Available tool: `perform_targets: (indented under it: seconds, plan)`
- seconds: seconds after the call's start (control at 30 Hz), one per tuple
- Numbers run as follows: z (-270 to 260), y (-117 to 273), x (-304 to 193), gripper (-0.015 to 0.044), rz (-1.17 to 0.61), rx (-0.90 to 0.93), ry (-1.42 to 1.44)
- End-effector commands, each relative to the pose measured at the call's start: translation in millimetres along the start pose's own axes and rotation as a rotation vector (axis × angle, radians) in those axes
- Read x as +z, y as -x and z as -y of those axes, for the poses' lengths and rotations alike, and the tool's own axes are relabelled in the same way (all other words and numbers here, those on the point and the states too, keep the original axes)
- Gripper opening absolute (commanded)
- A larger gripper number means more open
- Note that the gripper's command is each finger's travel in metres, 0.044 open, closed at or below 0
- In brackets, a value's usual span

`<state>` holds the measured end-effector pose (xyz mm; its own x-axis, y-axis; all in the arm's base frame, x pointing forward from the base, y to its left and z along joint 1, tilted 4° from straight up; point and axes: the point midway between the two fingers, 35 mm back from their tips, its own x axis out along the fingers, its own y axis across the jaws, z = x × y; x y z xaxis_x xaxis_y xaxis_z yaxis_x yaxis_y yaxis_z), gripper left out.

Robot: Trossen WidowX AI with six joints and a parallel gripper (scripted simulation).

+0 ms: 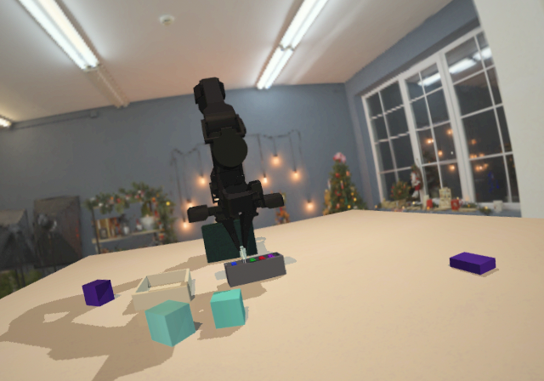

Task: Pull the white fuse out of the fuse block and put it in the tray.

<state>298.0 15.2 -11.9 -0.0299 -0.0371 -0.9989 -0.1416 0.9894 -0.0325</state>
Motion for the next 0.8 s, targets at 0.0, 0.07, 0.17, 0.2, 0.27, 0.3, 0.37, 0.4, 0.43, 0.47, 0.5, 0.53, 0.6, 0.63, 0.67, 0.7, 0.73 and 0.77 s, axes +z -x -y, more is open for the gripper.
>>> perform_targets:
  seconds: [0.0,0.07,0.17,0.2,0.27,0.3,0.37,0.4,0.43,0.47,0.5,0.53,0.6,0.63,0.67,0.7,0.73,0.77]
  plan:
    - [0,3,0,0.0000,0.001,-0.004,0.001]
    - [0,4,0,0.0000,0.001,-0.004,0.001]
    - [0,5,0,0.0000,0.001,-0.004,0.002]
    - [0,6,0,0.0000,0.001,-0.004,0.002]
    - [0,7,0,0.0000,0.001,-0.004,0.002]
    - [0,7,0,0.0000,0.001,-0.004,0.002]
    - [0,8,0,0.0000,0.001,-0.004,0.002]
    - [0,8,0,0.0000,0.001,-0.004,0.002]
    - [0,9,0,0.0000,0.001,-0.004,0.002]
    - [0,10,0,0.0000,0.001,-0.004,0.002]
    - [0,12,0,0.0000,0.001,-0.004,0.002]
    - [0,14,0,0.0000,0.001,-0.004,0.002]
    - [0,17,0,0.0000,0.001,-0.004,0.002]
    - [0,19,0,0.0000,0.001,-0.004,0.002]
    - [0,20,0,0.0000,0.001,-0.004,0.002]
    - [0,22,0,0.0000,0.001,-0.004,0.002]
    - [0,24,0,0.0000,0.001,-0.004,0.002]
    - [0,25,0,0.0000,0.001,-0.004,0.002]
